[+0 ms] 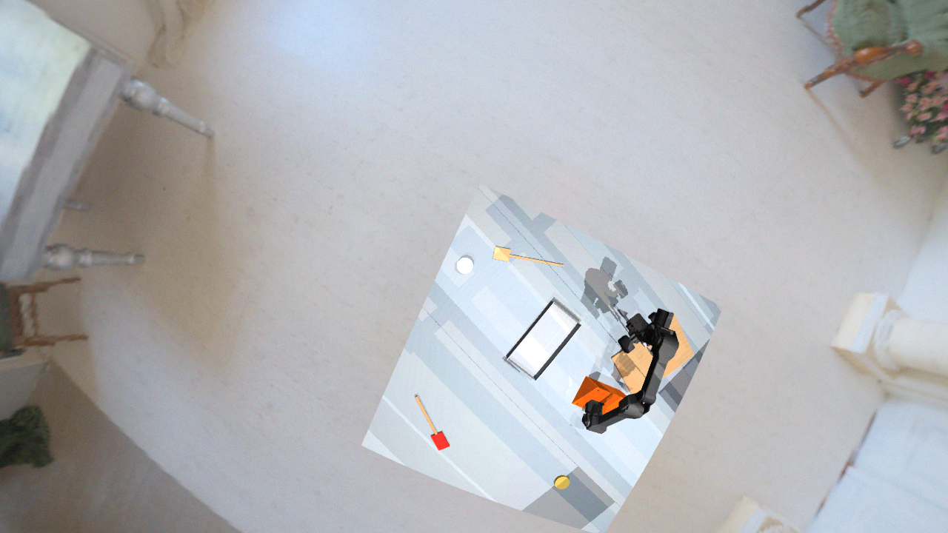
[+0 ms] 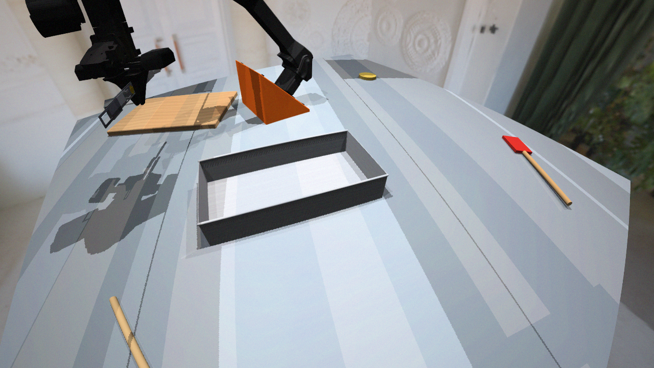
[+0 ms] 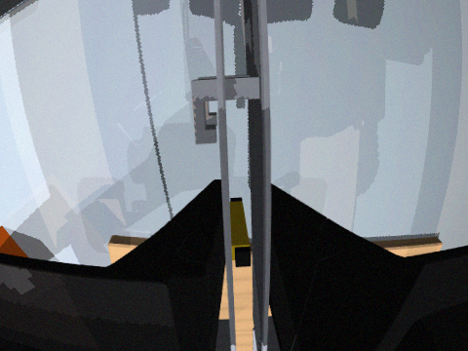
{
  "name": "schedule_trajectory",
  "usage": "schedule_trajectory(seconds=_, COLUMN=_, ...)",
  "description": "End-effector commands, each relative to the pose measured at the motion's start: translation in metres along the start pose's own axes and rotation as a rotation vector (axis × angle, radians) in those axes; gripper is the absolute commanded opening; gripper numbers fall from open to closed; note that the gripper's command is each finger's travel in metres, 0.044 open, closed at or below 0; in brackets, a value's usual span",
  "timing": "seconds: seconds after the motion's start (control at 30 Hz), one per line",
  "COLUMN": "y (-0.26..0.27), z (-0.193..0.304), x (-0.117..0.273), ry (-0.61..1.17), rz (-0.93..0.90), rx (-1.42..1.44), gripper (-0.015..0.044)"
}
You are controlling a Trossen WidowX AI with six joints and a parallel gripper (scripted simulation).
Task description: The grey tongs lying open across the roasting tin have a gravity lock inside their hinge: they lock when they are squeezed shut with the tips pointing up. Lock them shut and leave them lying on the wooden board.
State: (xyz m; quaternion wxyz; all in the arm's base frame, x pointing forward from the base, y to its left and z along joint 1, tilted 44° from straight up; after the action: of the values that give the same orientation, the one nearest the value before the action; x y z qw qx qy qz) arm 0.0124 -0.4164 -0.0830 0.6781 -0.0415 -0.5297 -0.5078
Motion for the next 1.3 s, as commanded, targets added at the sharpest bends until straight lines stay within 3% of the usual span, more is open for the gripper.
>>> schedule_trajectory(seconds=0.0, y=-0.004, z=0.008, x=0.006, ry=-0.008, rz=0.012, rx=-0.144, gripper=-0.015)
schedule_trajectory(seconds=1.27, y=-0.057, z=0.076, x=0.013, ry=-0.026, rz=0.015, rx=-1.615, gripper=-0.015)
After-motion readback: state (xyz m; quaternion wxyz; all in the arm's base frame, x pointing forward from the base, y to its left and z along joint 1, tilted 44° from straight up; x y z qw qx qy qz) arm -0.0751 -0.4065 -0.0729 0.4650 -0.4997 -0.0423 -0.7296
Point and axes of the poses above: the point midway between the two fingers, 35 mm back from their tips, its own x axis back along the fingers, its own y axis across the jaws, z = x × y, the point moved 9 cm from there along x, back along the fingers, and after that the axes turned 13 degrees about -x, right-handed, at the moved point
